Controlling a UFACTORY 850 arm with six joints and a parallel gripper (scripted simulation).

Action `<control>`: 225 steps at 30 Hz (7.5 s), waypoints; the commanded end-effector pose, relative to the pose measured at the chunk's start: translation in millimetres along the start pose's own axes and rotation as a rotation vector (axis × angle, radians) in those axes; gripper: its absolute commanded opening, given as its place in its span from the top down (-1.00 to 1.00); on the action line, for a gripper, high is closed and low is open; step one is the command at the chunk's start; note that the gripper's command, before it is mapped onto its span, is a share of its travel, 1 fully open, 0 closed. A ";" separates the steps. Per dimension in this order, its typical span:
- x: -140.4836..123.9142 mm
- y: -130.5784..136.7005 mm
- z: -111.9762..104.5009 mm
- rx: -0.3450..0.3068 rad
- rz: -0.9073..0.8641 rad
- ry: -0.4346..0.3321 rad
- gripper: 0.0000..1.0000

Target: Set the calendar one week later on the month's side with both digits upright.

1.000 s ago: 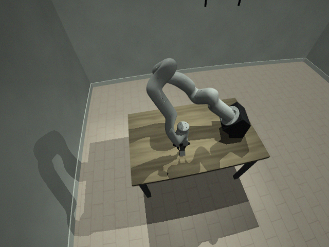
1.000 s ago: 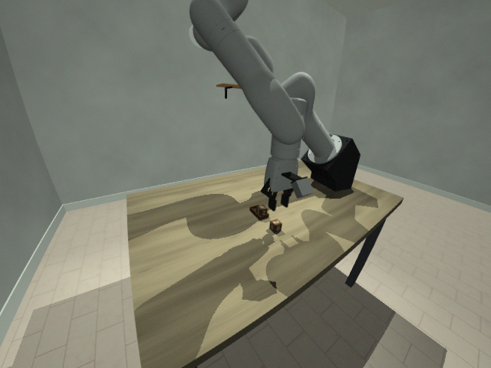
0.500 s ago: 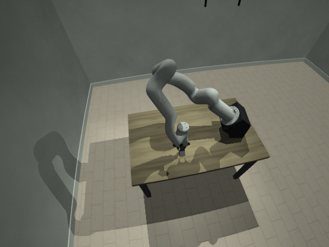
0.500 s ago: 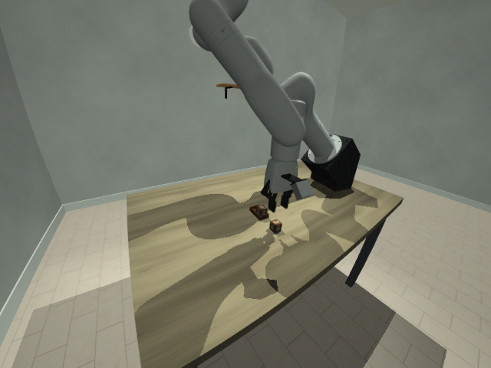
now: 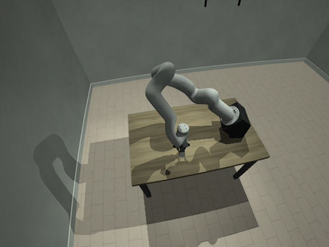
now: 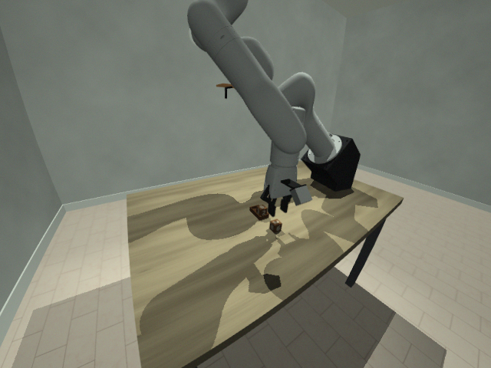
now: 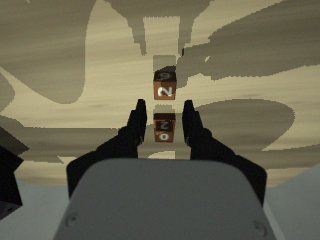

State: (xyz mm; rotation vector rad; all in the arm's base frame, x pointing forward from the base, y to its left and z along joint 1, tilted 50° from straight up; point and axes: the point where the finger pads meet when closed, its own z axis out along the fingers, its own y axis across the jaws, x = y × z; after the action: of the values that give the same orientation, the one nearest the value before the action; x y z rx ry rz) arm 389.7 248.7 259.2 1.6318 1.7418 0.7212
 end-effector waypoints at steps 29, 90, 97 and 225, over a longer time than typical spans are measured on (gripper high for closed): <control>0.5 -0.2 30.7 -0.001 0.000 0.001 0.01; 0.5 -0.2 54.3 -0.001 0.000 0.001 0.01; 0.5 -0.2 58.5 -0.001 0.000 0.001 0.01; -126.8 0.0 -51.0 -0.002 -0.001 0.001 0.43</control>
State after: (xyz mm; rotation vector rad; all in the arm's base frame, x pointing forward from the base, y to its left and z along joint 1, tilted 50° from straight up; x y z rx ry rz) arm 354.5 125.0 301.7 1.6289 1.7393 0.7223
